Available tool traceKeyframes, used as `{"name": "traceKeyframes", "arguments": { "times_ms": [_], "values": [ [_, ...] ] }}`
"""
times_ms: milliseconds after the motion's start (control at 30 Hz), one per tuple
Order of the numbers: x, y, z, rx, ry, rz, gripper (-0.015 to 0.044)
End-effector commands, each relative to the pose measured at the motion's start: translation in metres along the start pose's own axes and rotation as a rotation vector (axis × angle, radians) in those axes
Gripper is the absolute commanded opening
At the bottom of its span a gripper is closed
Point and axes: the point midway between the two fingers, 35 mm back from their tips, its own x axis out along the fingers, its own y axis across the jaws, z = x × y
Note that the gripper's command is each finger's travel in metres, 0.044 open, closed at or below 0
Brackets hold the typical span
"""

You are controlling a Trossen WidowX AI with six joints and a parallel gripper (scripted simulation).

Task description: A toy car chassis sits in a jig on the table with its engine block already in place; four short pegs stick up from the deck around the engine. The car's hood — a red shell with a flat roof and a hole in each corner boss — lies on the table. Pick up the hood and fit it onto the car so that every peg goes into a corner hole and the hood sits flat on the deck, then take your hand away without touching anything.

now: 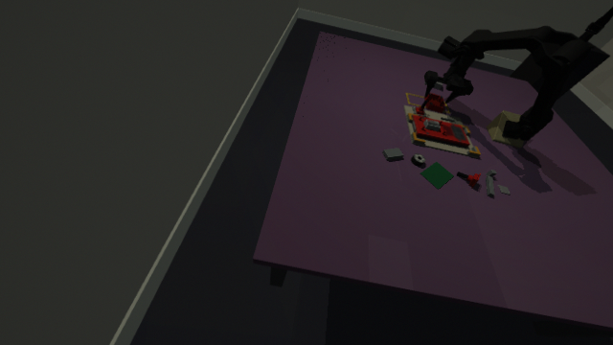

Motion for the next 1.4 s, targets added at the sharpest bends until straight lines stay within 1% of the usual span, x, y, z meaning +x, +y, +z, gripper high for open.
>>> {"name": "traceKeyframes", "arguments": {
  "times_ms": [0, 367, 467, 800, 1167, 1367],
  "values": [
    [0.005, 0.002, 0.001, 0.01, -0.008, 0.005, 0.044],
    [0.008, 0.002, 0.001, 0.01, -0.009, 0.005, 0.044],
    [0.006, 0.0, 0.0, 0.0, -0.001, 0.001, 0.0361],
    [0.006, 0.0, 0.0, 0.0, -0.001, 0.001, 0.0295],
    [-0.008, 0.001, 0.0, 0.001, -0.001, 0.002, 0.0006],
    [-0.026, 0.001, 0.0, 0.002, 0.0, 0.002, 0.0]
  ]
}}
